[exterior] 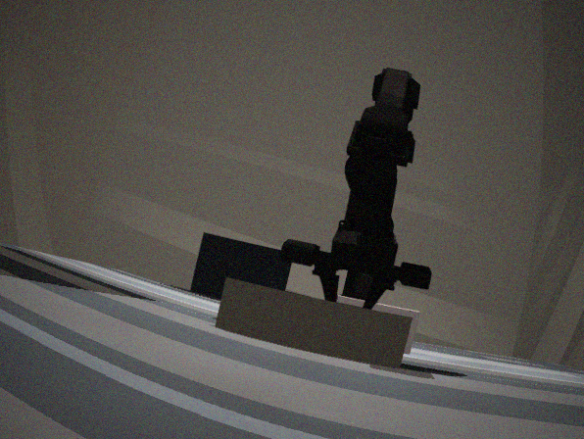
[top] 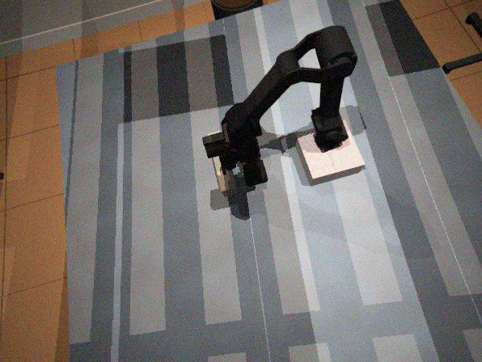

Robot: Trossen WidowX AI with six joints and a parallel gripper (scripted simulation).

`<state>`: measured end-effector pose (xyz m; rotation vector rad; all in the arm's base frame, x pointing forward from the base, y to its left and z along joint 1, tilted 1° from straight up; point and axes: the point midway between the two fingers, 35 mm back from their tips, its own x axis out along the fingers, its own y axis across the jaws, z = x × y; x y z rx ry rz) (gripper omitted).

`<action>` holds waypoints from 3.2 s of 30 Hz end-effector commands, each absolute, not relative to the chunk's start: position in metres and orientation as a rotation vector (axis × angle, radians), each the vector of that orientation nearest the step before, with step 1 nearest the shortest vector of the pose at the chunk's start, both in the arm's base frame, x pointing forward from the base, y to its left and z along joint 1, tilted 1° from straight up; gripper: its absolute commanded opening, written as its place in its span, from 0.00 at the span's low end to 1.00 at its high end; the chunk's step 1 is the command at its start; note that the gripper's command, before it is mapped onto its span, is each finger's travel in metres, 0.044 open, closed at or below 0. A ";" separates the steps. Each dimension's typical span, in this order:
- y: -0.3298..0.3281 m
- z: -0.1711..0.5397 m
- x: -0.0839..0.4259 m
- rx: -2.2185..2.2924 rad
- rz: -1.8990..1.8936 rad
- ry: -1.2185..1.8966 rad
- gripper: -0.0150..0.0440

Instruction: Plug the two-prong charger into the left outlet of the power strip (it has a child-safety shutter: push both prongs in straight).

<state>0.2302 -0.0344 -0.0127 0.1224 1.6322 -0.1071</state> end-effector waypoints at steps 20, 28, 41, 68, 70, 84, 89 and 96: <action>-0.034 -0.016 0.250 0.091 -0.082 1.631 0.25; -0.034 -0.015 0.251 0.091 -0.082 1.631 0.25; -0.035 -0.015 0.255 0.091 -0.082 1.631 0.25; -0.035 -0.015 0.260 0.091 -0.082 1.630 0.25; -0.035 -0.015 0.260 0.091 -0.082 1.630 0.25; -0.035 -0.015 0.262 0.091 -0.082 1.630 0.25; -0.035 -0.015 0.264 0.091 -0.082 1.630 0.25; -0.036 -0.015 0.266 0.091 -0.082 1.630 0.25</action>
